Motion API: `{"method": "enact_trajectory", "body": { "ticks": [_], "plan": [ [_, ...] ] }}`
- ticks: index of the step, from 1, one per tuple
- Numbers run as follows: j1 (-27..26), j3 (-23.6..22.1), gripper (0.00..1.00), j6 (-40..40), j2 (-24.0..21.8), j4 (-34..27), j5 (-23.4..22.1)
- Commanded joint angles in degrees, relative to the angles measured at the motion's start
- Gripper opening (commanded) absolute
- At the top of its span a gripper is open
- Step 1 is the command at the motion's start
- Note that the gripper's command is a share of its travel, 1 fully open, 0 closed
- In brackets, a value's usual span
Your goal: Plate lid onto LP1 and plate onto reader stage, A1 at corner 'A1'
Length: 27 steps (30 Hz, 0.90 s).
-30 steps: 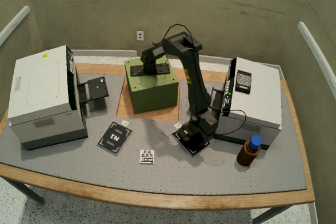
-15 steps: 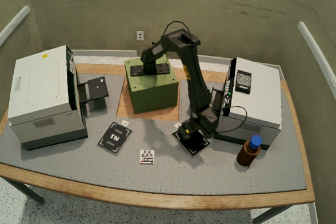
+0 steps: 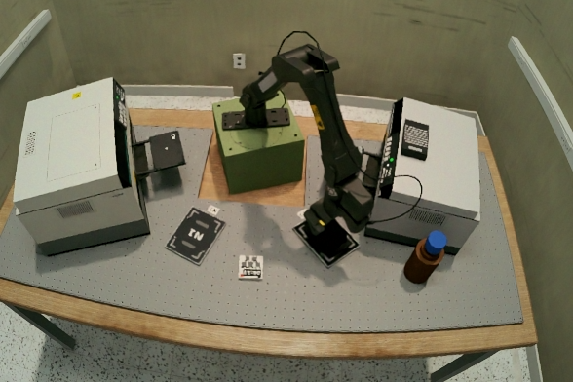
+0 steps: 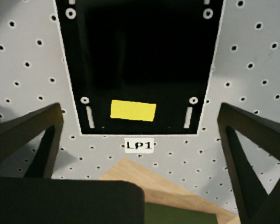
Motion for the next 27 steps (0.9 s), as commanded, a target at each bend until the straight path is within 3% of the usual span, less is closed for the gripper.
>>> {"method": "enact_trajectory", "body": {
  "ticks": [1, 27],
  "plan": [
    [0.6, 2.1, 1.00, 0.3, -2.6, -1.0, -0.5],
    [0.8, 3.9, 1.00, 0.5, -6.9, -7.0, -0.5]
  ]
}}
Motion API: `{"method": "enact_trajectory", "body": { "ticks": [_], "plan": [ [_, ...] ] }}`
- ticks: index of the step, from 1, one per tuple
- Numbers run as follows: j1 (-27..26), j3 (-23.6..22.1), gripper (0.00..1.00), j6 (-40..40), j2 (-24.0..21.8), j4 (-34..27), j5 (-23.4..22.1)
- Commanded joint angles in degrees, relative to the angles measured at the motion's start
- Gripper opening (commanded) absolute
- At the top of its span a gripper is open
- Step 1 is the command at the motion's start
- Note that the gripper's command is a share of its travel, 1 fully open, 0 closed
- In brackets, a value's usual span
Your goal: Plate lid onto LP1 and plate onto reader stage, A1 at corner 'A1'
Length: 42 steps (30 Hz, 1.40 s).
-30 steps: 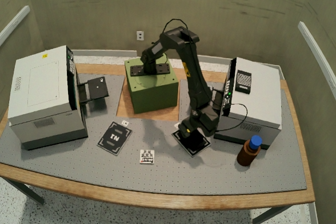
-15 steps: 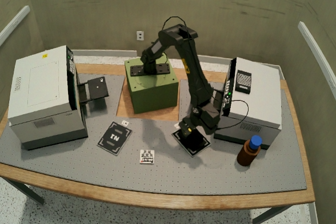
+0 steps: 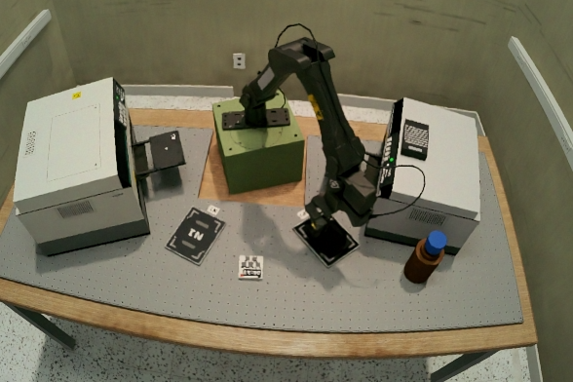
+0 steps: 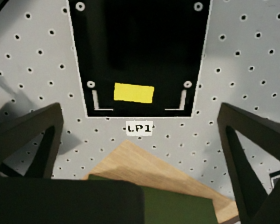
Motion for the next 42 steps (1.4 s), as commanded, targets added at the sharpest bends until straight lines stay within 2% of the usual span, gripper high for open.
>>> {"method": "enact_trajectory", "body": {
  "ticks": [1, 14, 15, 16, 20, 25, 30, 31, 33, 40, 42],
  "plan": [
    [0.6, 2.2, 1.00, 0.3, -3.0, -1.4, -0.5],
    [0.4, 2.3, 1.00, 0.3, -3.1, -0.9, -0.5],
    [1.2, -1.6, 1.00, -1.3, -3.9, 0.4, -0.5],
    [1.1, -1.0, 1.00, -1.7, -2.9, -1.4, 0.0],
    [2.8, -1.2, 1.00, -5.9, -5.3, -2.1, -0.2],
    [3.3, -1.5, 1.00, -9.2, -6.1, -0.4, -0.3],
    [5.4, -4.0, 1.00, -14.7, -8.9, -2.5, -0.6],
    [5.5, -2.7, 1.00, -16.1, -9.3, -2.2, -0.5],
    [6.5, -4.7, 1.00, -18.2, -10.3, -1.7, -0.6],
    [9.2, -6.3, 1.00, -26.1, -13.2, -2.3, -0.7],
    [9.2, -6.3, 1.00, -26.1, -13.2, -2.3, -0.7]
  ]
}}
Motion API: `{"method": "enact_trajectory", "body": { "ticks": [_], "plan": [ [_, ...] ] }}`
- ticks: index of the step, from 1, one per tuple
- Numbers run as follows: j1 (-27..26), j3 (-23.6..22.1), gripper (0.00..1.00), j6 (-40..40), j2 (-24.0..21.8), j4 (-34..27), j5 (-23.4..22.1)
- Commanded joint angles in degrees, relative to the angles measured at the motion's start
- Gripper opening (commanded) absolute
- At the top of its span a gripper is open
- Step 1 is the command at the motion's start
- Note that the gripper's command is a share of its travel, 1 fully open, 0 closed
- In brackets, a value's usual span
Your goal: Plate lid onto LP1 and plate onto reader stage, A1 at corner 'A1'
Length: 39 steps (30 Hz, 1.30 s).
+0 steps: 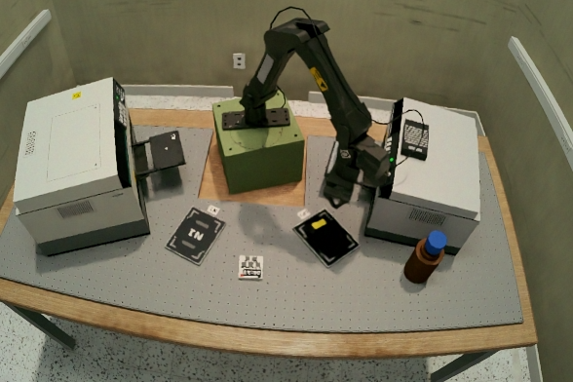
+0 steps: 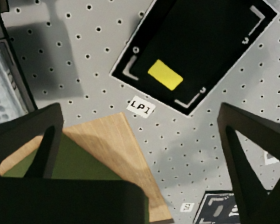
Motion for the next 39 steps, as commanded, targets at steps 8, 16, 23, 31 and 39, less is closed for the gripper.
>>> {"method": "enact_trajectory", "body": {
  "ticks": [8, 16, 23, 31, 39],
  "plan": [
    [4.2, 0.0, 1.00, -11.8, -4.6, -0.3, -0.8],
    [8.3, -2.9, 1.00, -18.4, -6.2, -2.1, -1.1],
    [11.2, -2.0, 1.00, -24.6, -7.5, -2.8, -1.1],
    [15.8, -4.8, 1.00, -32.2, -9.1, -4.0, -1.2],
    [19.6, -6.6, 1.00, -37.6, -10.6, -4.8, -1.3]
  ]
}}
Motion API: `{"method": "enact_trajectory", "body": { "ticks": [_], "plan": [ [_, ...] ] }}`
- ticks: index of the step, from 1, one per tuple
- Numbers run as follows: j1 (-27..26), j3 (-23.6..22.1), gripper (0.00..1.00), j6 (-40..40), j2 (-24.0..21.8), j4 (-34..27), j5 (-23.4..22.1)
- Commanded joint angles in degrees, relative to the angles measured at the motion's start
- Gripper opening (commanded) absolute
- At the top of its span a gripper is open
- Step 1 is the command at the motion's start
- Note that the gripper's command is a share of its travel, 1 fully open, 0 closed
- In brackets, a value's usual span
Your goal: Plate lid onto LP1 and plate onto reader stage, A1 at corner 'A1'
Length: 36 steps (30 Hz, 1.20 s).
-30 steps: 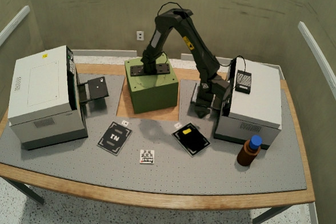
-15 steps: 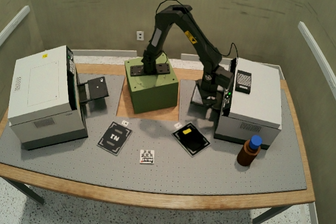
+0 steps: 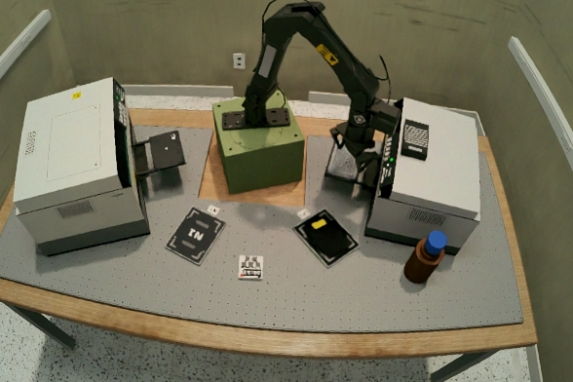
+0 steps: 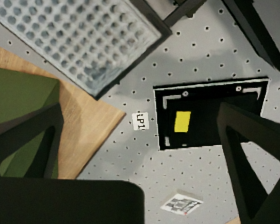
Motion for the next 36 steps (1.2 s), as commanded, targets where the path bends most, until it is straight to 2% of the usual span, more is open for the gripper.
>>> {"method": "enact_trajectory", "body": {
  "ticks": [1, 2, 5, 7, 10, 14, 20, 21, 22, 25, 27, 36],
  "plan": [
    [1.8, 0.9, 1.00, -5.1, -2.7, -1.0, -0.8],
    [1.9, 1.4, 1.00, -6.5, -2.7, -1.0, -0.8],
    [3.8, -1.4, 1.00, -9.2, -3.3, -1.6, -0.9],
    [4.5, 0.7, 1.00, -11.5, -3.7, -1.6, -0.8],
    [6.5, -2.1, 1.00, -14.1, -4.3, -2.1, -0.9],
    [8.0, -0.4, 1.00, -15.8, -5.2, -2.3, -0.9],
    [11.0, -3.4, 1.00, -21.8, -6.1, -3.1, -0.9],
    [11.2, -1.2, 1.00, -23.1, -6.3, -3.0, -0.8],
    [11.3, -1.1, 1.00, -24.6, -6.3, -3.1, -0.7],
    [13.3, -4.0, 1.00, -27.1, -6.9, -3.6, -0.8],
    [13.6, -1.7, 1.00, -29.9, -7.2, -3.6, -0.6],
    [12.9, -2.7, 1.00, -30.9, -6.0, -3.1, -0.4]
  ]
}}
